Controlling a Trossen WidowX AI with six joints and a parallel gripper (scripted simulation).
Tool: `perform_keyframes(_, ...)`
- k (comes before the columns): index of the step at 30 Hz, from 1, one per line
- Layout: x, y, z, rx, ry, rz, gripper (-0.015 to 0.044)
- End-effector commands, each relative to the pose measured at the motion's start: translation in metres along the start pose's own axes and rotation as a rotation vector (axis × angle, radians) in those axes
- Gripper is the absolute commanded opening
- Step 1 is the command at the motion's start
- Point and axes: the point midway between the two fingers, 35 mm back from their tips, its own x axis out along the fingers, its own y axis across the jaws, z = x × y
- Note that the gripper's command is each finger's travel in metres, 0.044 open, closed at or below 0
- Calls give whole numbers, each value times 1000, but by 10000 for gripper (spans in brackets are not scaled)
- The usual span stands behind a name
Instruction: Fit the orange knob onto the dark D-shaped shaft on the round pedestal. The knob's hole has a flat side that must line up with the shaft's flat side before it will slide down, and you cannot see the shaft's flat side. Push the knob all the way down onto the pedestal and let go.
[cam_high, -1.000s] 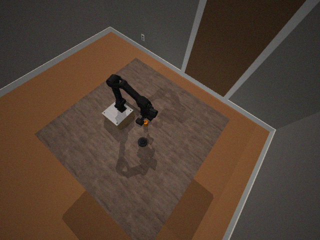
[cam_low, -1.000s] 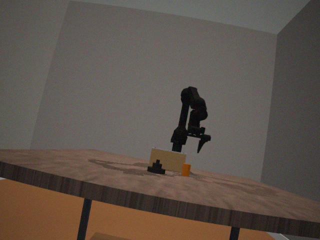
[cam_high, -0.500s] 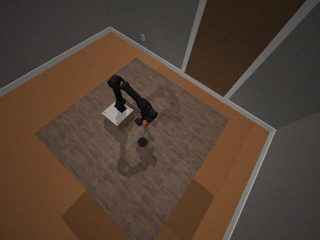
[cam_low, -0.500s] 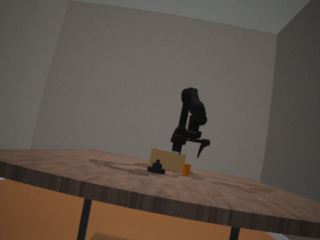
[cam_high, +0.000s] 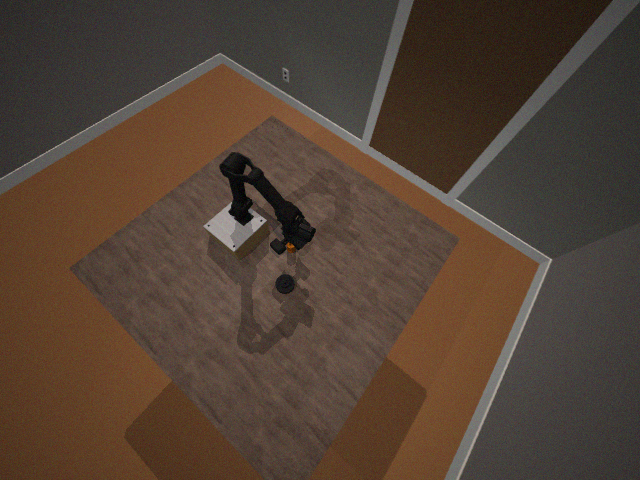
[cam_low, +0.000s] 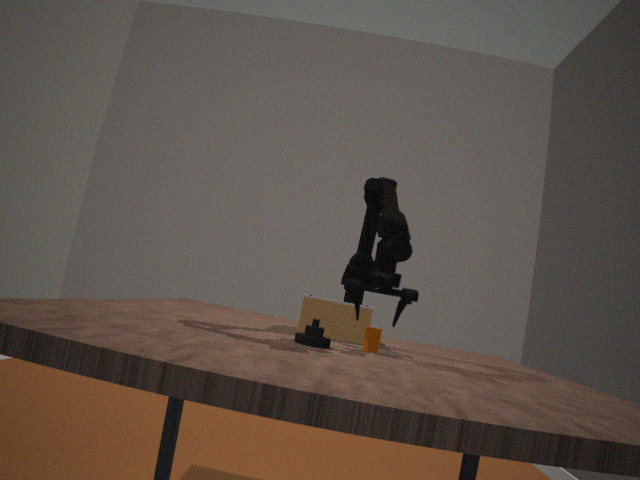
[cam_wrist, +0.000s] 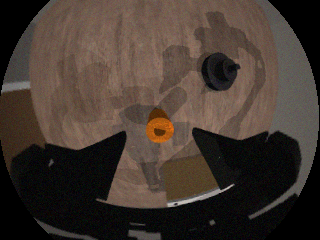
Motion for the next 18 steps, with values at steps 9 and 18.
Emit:
perform_keyframes(9,21,-1,-1,3,7,-5,440)
perform_keyframes(18,36,-1,-1,3,8,-5,440)
